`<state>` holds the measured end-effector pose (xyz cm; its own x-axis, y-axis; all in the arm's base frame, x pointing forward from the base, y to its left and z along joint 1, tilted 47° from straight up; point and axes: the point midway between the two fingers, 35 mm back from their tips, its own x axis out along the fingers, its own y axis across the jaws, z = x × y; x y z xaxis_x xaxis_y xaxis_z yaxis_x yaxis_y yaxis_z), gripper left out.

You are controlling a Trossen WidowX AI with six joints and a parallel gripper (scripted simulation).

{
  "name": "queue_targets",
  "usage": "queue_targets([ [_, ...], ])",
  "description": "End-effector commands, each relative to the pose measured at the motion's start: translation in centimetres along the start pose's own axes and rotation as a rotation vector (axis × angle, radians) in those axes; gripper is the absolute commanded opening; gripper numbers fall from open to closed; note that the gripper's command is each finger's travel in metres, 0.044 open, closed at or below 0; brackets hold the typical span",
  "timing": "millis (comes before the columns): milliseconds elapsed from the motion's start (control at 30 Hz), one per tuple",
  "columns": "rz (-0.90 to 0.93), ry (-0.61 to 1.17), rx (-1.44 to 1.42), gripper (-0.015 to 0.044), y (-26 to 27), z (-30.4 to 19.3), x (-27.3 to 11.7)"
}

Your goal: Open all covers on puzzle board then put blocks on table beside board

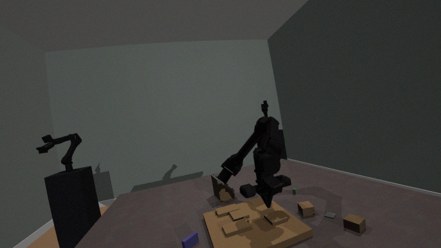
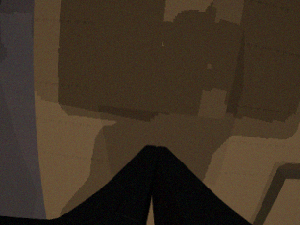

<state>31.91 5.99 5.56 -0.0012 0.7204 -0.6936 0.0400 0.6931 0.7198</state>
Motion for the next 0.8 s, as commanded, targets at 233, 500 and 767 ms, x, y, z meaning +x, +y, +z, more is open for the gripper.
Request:
queue_targets([
  [233, 0.006, 0.003, 0.007, 0.0000, 0.0, -0.2, 1.3],
  [500, 0.007, 0.003, 0.007, 0.0000, 0.1, -0.2, 2.0],
  [767, 0.007, 0.003, 0.007, 0.0000, 0.1, 0.1, 2.2],
])
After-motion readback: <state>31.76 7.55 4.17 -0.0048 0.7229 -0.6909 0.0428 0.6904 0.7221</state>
